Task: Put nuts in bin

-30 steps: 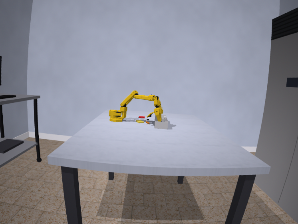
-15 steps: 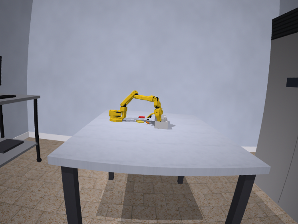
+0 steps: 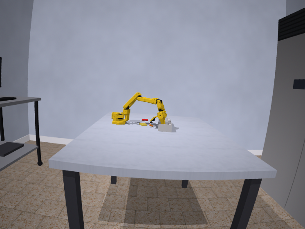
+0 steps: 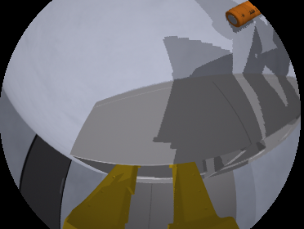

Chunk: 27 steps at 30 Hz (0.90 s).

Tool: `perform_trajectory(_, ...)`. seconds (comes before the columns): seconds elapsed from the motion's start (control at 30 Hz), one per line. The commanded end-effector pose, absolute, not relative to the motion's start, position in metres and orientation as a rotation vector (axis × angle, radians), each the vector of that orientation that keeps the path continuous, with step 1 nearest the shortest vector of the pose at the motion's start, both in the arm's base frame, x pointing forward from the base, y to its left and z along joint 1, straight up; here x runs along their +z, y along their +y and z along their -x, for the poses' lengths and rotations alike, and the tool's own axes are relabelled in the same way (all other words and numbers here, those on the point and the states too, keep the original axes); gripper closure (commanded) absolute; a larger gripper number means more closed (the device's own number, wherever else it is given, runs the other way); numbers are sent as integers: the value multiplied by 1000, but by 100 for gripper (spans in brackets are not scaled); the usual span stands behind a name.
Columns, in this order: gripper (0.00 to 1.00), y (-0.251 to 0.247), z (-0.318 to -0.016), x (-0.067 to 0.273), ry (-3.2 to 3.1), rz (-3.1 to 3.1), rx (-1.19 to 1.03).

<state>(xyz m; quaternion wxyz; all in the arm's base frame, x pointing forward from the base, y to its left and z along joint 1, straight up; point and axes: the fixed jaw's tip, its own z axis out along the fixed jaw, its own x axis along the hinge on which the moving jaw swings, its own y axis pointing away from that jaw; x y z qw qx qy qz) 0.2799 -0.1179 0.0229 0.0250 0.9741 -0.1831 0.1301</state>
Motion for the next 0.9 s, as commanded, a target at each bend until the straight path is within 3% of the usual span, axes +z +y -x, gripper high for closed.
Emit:
perform_trajectory(0.0,100,-119,-288,42,-535,-2985,523)
perform_trajectory(0.87,97,-119,-289,38,-535,-2985,523)
